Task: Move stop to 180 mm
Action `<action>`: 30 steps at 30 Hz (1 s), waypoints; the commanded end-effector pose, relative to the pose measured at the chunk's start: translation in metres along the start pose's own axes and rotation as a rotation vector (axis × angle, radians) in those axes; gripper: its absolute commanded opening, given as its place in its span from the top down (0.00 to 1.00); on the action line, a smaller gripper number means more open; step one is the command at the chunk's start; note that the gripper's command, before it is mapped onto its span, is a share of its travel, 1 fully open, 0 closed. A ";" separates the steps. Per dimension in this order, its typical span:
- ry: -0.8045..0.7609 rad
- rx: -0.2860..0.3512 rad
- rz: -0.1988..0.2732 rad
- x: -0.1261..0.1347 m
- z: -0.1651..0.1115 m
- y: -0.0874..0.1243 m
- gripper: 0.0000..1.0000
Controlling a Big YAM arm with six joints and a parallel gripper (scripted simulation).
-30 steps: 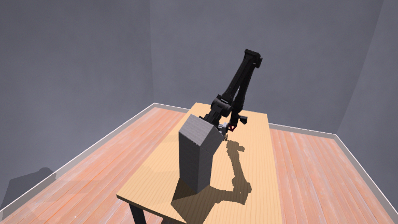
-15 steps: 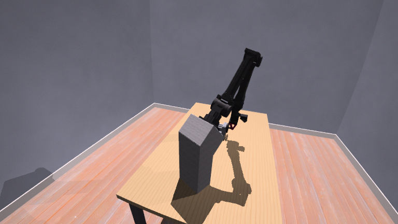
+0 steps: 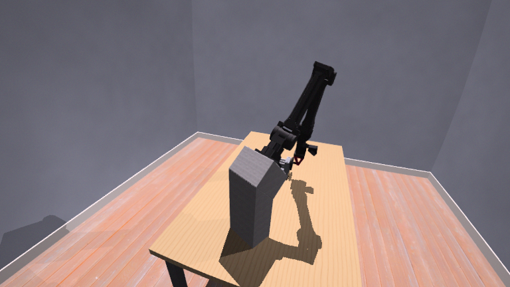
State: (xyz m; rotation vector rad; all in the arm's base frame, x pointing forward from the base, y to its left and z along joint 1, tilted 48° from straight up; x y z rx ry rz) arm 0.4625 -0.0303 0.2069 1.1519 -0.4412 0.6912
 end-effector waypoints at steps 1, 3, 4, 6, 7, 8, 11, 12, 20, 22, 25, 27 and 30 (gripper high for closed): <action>-0.008 -0.006 0.056 0.022 0.003 0.026 0.94; -0.007 -0.004 0.053 0.020 0.002 0.025 0.94; -0.007 -0.005 0.054 0.021 0.002 0.026 0.94; -0.010 -0.007 0.061 0.026 0.004 0.027 0.94; -0.011 -0.007 0.061 0.026 0.004 0.027 0.94; -0.011 -0.008 0.061 0.027 0.004 0.028 0.94; -0.011 -0.007 0.062 0.030 0.004 0.029 0.94; -0.011 -0.007 0.062 0.031 0.004 0.030 0.94; -0.008 -0.006 0.063 0.033 0.004 0.030 0.94; -0.009 -0.007 0.063 0.034 0.004 0.031 0.94; -0.012 -0.007 0.063 0.037 0.004 0.033 0.94; -0.013 -0.007 0.064 0.040 0.005 0.035 0.94; -0.012 -0.006 0.065 0.043 0.005 0.037 0.94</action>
Point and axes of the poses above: the point where the finger pads meet when closed, its own y axis back along the fingers, its own x axis across the jaws, z = x × y, the point moved 6 cm from there along y, back along the fingers, and after that the axes turned 3 degrees about y, right-handed, at the moved point
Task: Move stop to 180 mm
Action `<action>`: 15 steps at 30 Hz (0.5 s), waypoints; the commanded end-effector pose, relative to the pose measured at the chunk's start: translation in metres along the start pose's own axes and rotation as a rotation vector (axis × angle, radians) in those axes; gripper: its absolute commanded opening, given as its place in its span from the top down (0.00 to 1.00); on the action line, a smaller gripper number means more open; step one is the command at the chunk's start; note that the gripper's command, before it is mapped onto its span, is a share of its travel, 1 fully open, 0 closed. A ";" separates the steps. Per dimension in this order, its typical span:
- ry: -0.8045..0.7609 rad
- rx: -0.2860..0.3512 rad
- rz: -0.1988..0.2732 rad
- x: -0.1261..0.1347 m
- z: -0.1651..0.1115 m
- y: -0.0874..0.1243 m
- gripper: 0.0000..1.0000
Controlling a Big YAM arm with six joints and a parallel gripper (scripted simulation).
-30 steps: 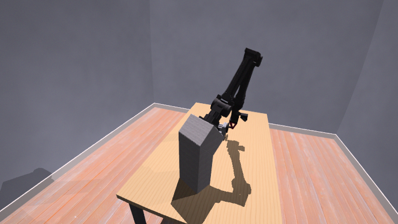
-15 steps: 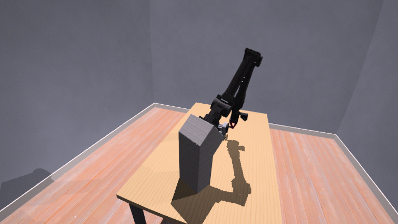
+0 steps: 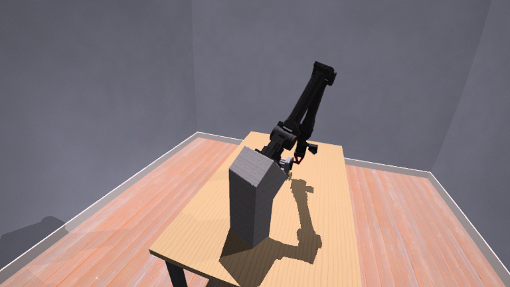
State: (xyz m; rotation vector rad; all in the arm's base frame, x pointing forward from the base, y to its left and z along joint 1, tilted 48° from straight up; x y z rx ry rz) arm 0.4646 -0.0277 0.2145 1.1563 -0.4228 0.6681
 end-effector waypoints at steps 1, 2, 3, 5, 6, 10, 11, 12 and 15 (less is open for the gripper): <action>-0.013 -0.007 0.093 0.035 0.005 0.034 0.94; -0.013 -0.007 0.093 0.035 0.005 0.034 0.94; -0.009 -0.006 0.093 0.036 0.004 0.035 0.94; -0.010 -0.007 0.093 0.037 0.005 0.035 0.94; -0.010 -0.007 0.093 0.037 0.005 0.035 0.94; -0.012 -0.007 0.093 0.039 0.005 0.036 0.94; -0.013 -0.008 0.093 0.040 0.005 0.036 0.94; -0.014 -0.008 0.094 0.042 0.005 0.037 0.94; -0.015 -0.008 0.094 0.048 0.006 0.039 0.94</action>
Point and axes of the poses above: the point where the finger pads meet when closed, its own y axis back along the fingers, its own x axis across the jaws, z = x × y, the point moved 6 cm from there along y, back along the fingers, and after that the axes turned 3 degrees about y, right-handed, at the moved point
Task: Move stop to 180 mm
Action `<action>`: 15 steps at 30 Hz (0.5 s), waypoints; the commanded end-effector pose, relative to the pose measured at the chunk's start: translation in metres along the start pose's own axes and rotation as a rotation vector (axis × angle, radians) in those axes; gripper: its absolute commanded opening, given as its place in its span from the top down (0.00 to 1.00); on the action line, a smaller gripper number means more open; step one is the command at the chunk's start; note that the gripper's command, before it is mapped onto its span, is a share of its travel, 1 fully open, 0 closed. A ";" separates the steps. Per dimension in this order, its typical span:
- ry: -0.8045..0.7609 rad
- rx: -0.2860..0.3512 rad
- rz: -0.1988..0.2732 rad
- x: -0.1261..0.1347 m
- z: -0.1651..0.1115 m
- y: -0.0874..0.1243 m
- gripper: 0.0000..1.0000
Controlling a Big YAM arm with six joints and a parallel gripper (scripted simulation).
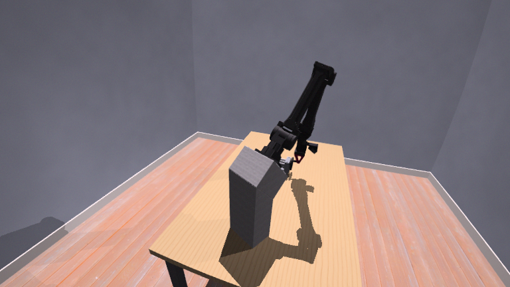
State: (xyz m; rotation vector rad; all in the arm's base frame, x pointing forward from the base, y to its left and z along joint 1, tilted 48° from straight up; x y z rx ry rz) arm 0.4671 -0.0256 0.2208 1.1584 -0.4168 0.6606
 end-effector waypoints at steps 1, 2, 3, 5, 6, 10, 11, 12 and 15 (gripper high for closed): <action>-0.015 -0.009 0.104 0.043 0.005 0.037 0.94; -0.014 -0.009 0.104 0.045 0.005 0.038 0.94; -0.014 -0.009 0.104 0.045 0.005 0.038 0.94; -0.010 -0.009 0.104 0.046 0.006 0.038 0.94; -0.011 -0.009 0.104 0.047 0.005 0.038 0.94; -0.012 -0.010 0.112 0.049 0.006 0.038 0.94; -0.012 -0.009 0.110 0.049 0.006 0.038 0.94; -0.011 -0.009 0.109 0.049 0.006 0.038 0.94; -0.013 -0.011 0.115 0.055 0.006 0.036 0.94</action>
Point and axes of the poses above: the point where the finger pads meet when closed, its own y axis back along the fingers, its own x axis across the jaws, z = x × y, the point moved 6 cm from there along y, back along the fingers, and after that the axes turned 3 degrees about y, right-handed, at the moved point
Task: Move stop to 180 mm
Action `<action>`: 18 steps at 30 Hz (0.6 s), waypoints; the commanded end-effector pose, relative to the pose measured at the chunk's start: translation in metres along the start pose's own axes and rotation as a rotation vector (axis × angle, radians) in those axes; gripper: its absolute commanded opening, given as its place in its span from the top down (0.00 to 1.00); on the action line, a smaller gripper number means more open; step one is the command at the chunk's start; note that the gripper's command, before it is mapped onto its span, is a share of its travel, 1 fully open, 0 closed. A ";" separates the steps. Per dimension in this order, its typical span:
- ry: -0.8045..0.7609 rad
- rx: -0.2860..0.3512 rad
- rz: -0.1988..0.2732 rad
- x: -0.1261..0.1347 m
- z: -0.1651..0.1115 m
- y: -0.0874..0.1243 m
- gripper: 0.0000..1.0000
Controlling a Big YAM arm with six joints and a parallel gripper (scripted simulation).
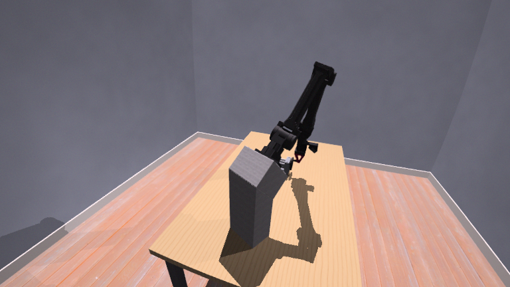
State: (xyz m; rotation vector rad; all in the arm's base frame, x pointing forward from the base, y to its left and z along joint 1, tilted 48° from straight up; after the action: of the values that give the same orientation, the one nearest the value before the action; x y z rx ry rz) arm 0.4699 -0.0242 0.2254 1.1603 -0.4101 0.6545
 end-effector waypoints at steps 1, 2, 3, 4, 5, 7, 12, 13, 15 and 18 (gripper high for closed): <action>-0.015 -0.013 0.126 0.051 0.006 0.034 0.94; -0.015 -0.013 0.127 0.053 0.006 0.034 0.94; -0.012 -0.010 0.118 0.053 0.004 0.028 0.94; -0.011 -0.008 0.113 0.053 0.003 0.024 0.94; -0.011 -0.008 0.113 0.053 0.003 0.024 0.94; -0.015 -0.011 0.134 0.058 0.006 0.031 0.94; -0.015 -0.011 0.133 0.059 0.006 0.030 0.94; -0.011 -0.007 0.120 0.057 0.003 0.023 0.94; -0.004 -0.002 0.100 0.055 0.000 0.012 0.94; -0.001 -0.002 0.100 0.060 0.000 0.007 0.94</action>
State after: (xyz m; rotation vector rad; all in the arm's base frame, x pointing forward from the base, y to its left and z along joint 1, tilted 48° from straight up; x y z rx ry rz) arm 0.4866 -0.0202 0.2372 1.1547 -0.4216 0.6699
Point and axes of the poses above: the point where the finger pads meet when closed, its own y axis back along the fingers, its own x axis across the jaws, z = x × y, the point moved 6 cm from there along y, back along the fingers, and after that the axes turned 3 degrees about y, right-handed, at the moved point
